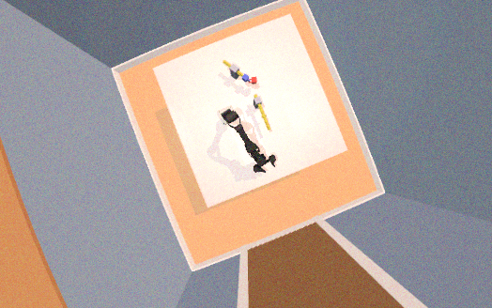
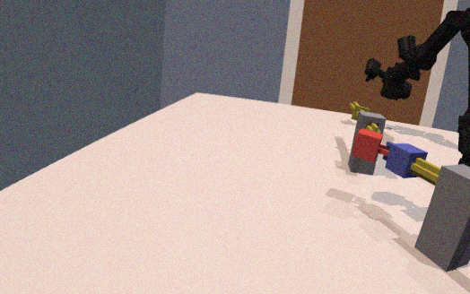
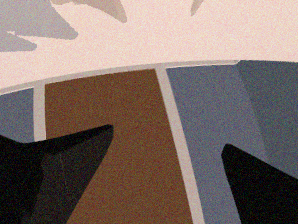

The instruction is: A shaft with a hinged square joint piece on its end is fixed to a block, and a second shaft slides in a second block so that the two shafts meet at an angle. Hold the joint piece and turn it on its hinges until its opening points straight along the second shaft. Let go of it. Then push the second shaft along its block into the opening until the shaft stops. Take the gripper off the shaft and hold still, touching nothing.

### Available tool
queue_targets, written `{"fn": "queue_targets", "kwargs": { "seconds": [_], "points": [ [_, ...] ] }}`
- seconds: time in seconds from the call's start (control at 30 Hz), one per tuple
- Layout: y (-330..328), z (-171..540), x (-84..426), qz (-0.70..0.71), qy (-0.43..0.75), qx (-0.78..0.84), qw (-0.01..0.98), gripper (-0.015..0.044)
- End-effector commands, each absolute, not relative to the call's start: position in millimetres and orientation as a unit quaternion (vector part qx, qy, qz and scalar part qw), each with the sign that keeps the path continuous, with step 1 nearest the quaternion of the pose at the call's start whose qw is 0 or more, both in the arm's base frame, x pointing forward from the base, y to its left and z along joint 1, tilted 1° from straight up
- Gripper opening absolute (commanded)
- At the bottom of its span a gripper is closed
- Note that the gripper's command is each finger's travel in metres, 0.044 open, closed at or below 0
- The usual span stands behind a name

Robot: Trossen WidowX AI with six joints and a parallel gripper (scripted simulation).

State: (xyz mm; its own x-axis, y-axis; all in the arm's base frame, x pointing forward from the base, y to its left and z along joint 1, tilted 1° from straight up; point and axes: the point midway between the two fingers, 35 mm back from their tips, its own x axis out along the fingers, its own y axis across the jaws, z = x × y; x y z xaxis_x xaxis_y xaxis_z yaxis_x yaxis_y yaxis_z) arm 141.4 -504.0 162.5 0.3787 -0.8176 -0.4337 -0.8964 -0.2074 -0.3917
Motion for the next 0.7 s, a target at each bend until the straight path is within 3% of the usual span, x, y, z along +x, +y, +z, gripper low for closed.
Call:
{"fn": "queue_targets", "kwargs": {
  "seconds": [0.0,0.67],
  "points": [
    [-505,163,142,0.065,0.554,-0.773,0.302,0.0426],
    [-529,225,155,0.002,0.645,-0.562,0.517,0.0440]
  ]
}}
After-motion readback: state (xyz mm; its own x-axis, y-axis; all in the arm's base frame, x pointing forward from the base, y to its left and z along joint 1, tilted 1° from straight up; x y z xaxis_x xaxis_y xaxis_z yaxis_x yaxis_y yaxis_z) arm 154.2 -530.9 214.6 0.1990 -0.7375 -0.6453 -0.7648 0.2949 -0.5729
